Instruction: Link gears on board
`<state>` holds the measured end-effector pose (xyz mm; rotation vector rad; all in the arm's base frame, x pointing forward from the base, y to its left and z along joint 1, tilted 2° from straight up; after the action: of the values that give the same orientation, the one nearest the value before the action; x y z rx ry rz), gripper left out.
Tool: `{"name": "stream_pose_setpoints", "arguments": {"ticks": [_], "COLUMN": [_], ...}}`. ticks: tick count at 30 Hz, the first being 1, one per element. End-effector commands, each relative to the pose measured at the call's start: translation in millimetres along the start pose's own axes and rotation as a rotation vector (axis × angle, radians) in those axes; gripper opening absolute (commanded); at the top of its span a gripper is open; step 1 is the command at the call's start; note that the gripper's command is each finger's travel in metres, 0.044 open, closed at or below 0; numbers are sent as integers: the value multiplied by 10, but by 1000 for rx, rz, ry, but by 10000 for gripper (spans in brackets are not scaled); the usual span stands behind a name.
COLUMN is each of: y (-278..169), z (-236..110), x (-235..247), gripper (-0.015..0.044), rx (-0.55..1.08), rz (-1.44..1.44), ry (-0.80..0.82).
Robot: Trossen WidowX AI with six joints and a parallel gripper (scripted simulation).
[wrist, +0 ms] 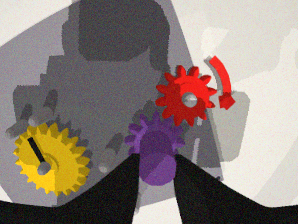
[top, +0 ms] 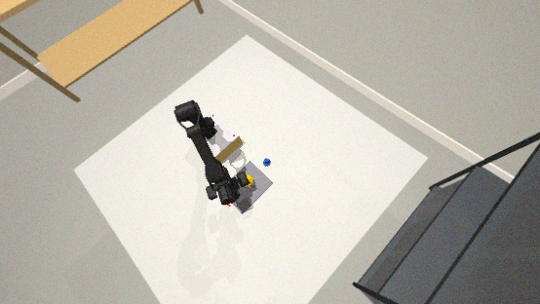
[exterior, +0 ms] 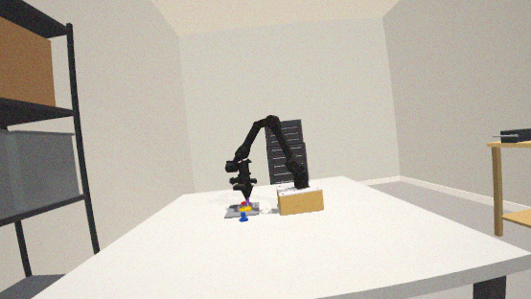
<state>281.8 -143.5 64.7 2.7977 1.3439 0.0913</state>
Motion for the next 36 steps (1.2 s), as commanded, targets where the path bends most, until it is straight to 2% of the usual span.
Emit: {"name": "stream_pose_setpoints", "arguments": {"ticks": [1, 17, 22, 23, 27, 33, 36], "y": [2, 2, 2, 3, 8, 8, 7], "z": [14, 33, 18, 12, -54, -447, -465], "x": [10, -4, -3, -2, 0, 0, 0], "gripper": [0, 0, 131, 140, 140, 140, 140], "rx": [1, 1, 1, 1, 1, 1, 1], "rz": [4, 413, 357, 335, 278, 225, 223], "ry": [1, 1, 1, 1, 1, 1, 1]}}
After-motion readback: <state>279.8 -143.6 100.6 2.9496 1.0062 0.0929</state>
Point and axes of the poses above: the point midway between the two fingers, 35 mm back from their tips, its own z axis out along the fingers, its own x axis across the jaws, y = z × x, the point moved 7 cm from there along -z, back along the fingers, and after that the axes turned 11 degrees about z, right-handed, at the moved point
